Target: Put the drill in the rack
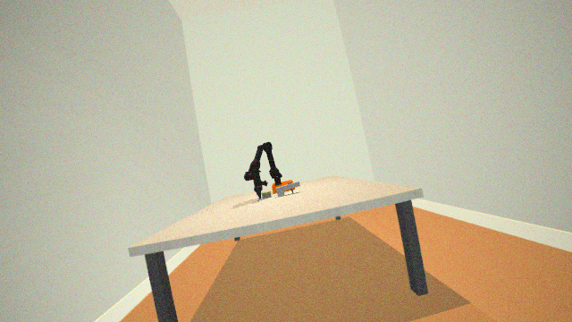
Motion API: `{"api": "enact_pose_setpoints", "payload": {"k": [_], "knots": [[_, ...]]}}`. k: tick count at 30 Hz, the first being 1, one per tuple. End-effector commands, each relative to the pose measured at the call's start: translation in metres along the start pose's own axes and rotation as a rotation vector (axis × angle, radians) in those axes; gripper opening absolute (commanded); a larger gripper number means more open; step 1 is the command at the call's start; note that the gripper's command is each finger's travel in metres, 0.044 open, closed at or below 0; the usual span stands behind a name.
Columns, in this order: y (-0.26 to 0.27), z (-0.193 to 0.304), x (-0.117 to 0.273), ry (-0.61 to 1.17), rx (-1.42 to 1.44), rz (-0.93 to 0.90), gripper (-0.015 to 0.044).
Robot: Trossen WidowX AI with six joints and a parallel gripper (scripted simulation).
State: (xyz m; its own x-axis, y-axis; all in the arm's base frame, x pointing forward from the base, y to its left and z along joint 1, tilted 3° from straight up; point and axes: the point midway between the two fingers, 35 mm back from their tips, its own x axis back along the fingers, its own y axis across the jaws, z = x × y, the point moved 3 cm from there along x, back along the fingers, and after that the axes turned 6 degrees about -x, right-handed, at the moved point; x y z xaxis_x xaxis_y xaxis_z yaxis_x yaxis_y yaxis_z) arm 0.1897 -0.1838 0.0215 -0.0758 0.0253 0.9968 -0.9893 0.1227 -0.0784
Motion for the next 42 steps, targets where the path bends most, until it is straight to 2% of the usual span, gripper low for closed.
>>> {"api": "enact_pose_setpoints", "payload": {"k": [1, 11, 30, 34, 42], "knots": [[0.0, 0.0, 0.0, 0.0, -0.001, 0.0, 0.0184], [0.0, 0.0, 0.0, 0.0, -0.001, 0.0, 0.044], [0.001, 0.001, 0.077, -0.009, -0.002, 0.001, 0.044], [0.0, 0.0, 0.073, -0.008, -0.001, -0.004, 0.044], [-0.078, -0.03, 0.112, 0.146, 0.158, 0.227, 0.044]]}}
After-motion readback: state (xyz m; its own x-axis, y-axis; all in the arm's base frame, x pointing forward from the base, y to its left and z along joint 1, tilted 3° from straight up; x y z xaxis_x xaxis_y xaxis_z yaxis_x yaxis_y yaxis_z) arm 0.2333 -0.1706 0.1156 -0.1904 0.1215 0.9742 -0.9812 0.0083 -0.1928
